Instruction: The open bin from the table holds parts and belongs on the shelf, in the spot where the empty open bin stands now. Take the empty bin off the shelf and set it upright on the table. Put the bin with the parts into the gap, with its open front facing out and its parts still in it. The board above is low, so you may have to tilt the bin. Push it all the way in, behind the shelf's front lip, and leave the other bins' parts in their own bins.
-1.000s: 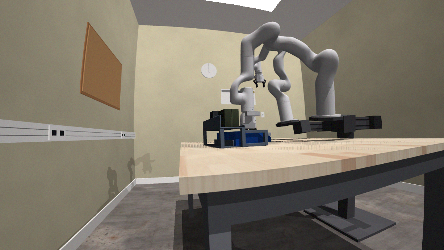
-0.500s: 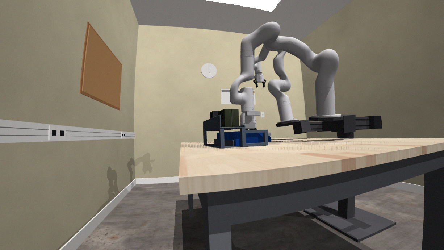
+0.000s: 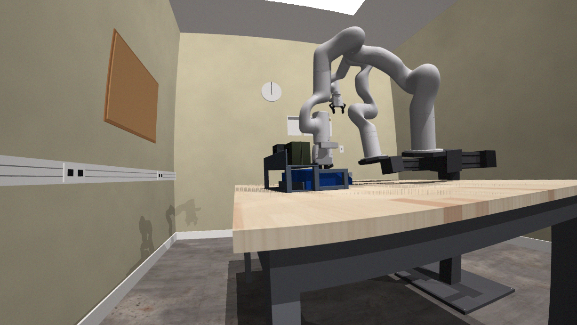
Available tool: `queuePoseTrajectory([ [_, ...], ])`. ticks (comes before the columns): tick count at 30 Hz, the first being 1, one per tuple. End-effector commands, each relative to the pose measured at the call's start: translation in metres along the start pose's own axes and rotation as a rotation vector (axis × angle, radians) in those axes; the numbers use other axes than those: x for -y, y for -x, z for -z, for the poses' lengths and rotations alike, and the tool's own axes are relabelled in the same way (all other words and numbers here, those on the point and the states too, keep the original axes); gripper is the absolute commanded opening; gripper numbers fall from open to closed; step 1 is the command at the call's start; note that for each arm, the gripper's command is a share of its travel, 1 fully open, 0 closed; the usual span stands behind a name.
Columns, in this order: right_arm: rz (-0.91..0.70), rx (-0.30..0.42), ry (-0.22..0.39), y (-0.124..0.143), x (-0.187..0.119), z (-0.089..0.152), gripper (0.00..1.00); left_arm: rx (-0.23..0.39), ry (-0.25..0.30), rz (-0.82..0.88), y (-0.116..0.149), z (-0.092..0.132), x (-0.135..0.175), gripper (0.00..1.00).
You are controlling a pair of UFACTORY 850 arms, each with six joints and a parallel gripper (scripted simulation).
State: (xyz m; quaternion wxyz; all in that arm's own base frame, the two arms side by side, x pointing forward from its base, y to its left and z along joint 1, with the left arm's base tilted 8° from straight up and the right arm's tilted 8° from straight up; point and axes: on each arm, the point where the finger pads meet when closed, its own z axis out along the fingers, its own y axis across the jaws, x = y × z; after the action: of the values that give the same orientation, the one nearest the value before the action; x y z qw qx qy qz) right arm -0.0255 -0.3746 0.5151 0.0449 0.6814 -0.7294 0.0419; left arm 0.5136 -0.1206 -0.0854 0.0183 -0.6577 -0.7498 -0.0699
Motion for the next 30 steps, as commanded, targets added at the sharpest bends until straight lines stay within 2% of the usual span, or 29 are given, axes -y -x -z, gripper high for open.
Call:
queuePoseTrajectory([
  [1,0.0,-0.002,0.0,-0.0004,0.0,0.0009,1.0,0.0,0.0,0.0,0.0003,0.0057,-0.0008,0.0],
  [30,0.0,-0.002,0.0,-0.0004,0.0,0.0009,1.0,0.0,0.0,0.0,0.0003,0.012,-0.0008,0.0],
])
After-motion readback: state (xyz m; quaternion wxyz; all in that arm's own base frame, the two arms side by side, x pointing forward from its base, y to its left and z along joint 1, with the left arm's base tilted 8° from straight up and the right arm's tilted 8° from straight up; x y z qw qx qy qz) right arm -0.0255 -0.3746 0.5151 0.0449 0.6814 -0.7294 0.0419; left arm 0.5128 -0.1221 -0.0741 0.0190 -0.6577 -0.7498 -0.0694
